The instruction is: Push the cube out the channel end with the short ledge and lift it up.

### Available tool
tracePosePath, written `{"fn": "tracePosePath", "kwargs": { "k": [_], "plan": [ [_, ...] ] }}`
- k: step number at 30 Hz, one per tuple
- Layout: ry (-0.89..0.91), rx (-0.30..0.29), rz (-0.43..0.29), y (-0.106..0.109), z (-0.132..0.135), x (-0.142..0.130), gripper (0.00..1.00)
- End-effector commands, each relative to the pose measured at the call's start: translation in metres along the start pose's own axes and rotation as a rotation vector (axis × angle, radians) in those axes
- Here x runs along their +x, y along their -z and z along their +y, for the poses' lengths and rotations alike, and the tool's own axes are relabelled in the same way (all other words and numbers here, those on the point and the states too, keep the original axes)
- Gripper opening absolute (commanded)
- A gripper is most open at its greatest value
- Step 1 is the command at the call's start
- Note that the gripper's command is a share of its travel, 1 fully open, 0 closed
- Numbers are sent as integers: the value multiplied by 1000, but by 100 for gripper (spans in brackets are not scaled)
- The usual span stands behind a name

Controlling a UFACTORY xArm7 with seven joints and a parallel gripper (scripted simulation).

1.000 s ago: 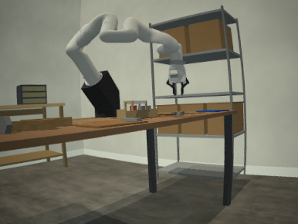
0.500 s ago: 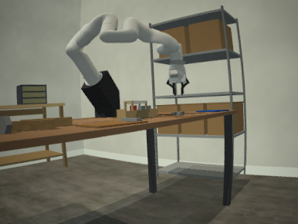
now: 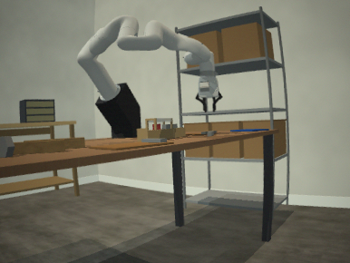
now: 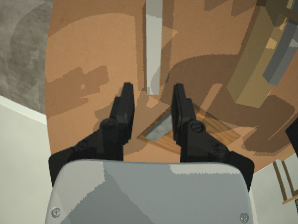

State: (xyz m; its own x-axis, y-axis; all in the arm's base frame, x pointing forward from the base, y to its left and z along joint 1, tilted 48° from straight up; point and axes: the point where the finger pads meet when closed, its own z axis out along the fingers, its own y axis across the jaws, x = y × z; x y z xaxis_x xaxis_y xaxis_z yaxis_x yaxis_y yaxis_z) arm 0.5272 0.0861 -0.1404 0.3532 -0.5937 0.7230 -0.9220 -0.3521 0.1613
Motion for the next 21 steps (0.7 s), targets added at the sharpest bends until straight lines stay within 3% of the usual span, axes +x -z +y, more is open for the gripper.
{"fn": "tracePosePath", "kwargs": {
  "k": [1,4,14,21],
  "plan": [
    [0,3,-2,-3,-1,-1,38],
    [0,3,-2,-13,-1,-1,38],
    [0,3,-2,-77,-2,-1,38],
    [0,3,-2,-86,-2,-1,38]
  ]
}}
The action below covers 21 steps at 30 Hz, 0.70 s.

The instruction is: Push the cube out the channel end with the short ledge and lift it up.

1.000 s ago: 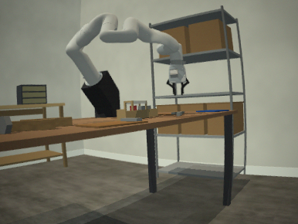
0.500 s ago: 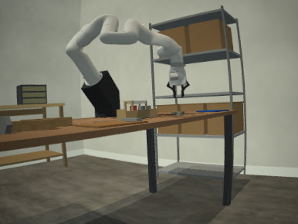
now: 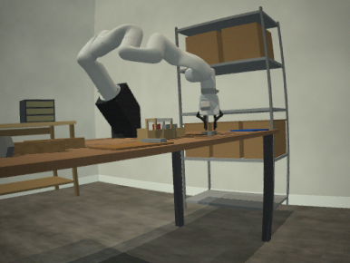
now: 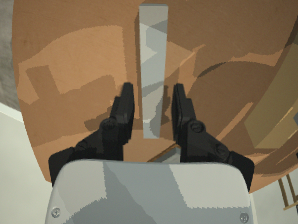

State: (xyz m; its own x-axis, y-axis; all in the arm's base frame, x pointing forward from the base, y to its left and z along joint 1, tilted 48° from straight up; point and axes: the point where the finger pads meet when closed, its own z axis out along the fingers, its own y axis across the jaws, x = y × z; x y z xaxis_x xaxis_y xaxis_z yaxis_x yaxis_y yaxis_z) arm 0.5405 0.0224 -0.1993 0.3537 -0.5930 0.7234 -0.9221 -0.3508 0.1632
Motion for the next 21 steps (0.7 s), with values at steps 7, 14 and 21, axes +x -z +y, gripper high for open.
{"fn": "tracePosePath", "kwargs": {
  "k": [7,14,21],
  "plan": [
    [-1,5,-2,-3,-3,-1,38],
    [-1,5,-2,-17,-3,-1,38],
    [-1,5,-2,-24,-3,-1,38]
  ]
}}
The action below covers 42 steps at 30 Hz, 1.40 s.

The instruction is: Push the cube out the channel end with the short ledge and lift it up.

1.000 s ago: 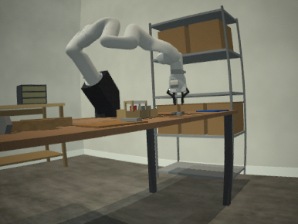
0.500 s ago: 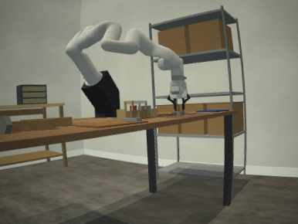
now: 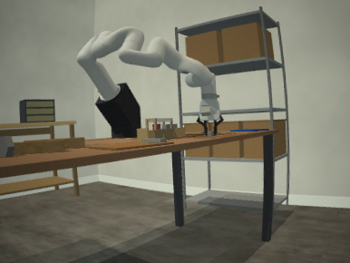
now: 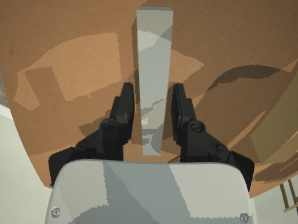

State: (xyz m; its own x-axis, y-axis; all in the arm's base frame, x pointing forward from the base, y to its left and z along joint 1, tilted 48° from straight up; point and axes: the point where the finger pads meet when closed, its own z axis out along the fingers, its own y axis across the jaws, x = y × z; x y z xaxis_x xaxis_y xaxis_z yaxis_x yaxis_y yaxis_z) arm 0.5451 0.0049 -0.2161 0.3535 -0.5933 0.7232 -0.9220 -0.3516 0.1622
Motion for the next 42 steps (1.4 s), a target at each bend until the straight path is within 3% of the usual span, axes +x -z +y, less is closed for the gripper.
{"fn": "tracePosePath", "kwargs": {
  "k": [1,12,13,42],
  "plan": [
    [0,4,-2,1,-2,-1,38],
    [0,4,-2,1,-2,-1,38],
    [0,4,-2,1,-2,-1,0],
    [0,4,-2,1,-2,-1,0]
  ]
}}
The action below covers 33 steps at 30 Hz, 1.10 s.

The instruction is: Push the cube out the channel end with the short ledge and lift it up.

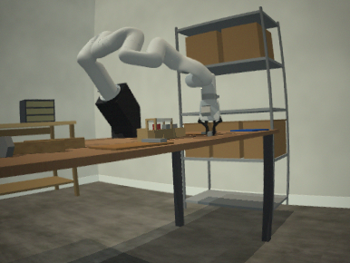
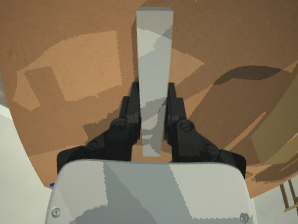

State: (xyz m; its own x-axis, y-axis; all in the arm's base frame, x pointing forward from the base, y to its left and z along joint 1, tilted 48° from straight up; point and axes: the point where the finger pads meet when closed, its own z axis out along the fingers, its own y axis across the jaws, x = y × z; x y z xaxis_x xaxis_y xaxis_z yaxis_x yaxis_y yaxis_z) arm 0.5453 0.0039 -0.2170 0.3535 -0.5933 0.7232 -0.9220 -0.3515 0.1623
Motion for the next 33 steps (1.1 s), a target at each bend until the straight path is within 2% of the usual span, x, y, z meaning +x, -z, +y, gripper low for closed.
{"fn": "tracePosePath", "kwargs": {
  "k": [1,6,9,18,23,33],
  "plan": [
    [0,4,-2,2,-2,-1,0],
    [0,4,-2,4,-2,-1,0],
    [0,4,-2,16,-2,-1,0],
    [0,4,-2,108,-1,-1,0],
    [0,4,-2,118,-1,-1,0],
    [0,4,-2,118,-1,-1,0]
  ]
}}
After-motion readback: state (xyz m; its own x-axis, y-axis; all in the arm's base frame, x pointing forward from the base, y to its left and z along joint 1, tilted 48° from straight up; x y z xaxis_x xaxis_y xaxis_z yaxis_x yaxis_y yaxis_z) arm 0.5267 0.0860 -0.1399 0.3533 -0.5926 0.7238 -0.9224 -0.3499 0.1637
